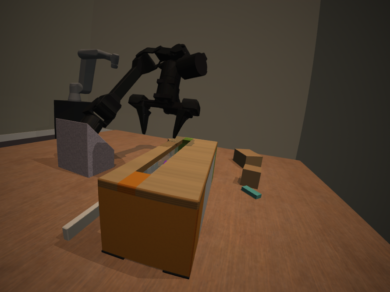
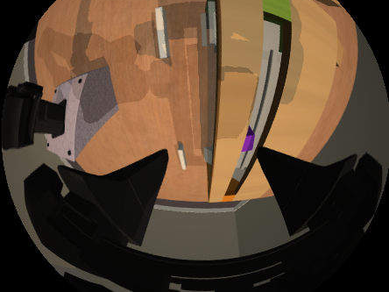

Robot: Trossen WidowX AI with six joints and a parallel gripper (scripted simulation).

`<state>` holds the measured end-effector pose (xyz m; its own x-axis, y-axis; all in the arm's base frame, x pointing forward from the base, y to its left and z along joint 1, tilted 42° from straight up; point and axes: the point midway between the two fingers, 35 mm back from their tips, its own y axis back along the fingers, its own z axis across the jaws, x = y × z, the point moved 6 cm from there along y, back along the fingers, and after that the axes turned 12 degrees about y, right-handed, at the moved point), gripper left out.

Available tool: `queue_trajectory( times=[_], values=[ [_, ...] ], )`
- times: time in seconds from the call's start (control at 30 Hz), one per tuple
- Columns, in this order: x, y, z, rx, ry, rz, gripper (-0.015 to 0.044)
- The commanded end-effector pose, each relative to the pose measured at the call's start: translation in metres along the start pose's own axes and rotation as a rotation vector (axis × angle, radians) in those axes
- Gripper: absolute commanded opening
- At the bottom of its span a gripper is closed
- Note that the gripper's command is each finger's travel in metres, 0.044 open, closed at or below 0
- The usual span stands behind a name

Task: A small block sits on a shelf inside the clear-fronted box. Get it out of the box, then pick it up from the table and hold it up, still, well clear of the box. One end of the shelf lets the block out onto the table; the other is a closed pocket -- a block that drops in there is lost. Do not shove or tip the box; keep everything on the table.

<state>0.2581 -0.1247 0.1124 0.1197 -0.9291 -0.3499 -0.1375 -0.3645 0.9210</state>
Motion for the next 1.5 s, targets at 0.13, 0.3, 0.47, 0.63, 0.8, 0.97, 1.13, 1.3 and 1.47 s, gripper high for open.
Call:
queue_trajectory(
  times=[0.13, 0.3, 0.47, 0.63, 0.8, 0.97, 1.13, 1.3, 1.47],
  values=[
    [-0.003, -0.013, -0.003, -0.005, -0.002, 0.002, 0.04],
    [-0.005, -0.021, -0.004, -0.005, -0.002, 0.002, 0.04],
    [-0.007, -0.029, -0.005, -0.005, -0.002, 0.002, 0.04],
    [-0.009, -0.037, -0.005, -0.004, -0.002, 0.002, 0.04],
    [-0.011, -0.045, -0.006, -0.004, -0.002, 0.001, 0.04],
    [-0.013, -0.053, -0.006, -0.004, -0.002, 0.001, 0.04],
    [-0.015, -0.06, -0.006, -0.004, -0.002, 0.0, 0.04],
    [-0.018, -0.068, -0.006, -0.003, -0.002, -0.001, 0.04],
    [-0.017, -0.066, -0.006, -0.003, -0.003, 0.004, 0.04]
  ],
)
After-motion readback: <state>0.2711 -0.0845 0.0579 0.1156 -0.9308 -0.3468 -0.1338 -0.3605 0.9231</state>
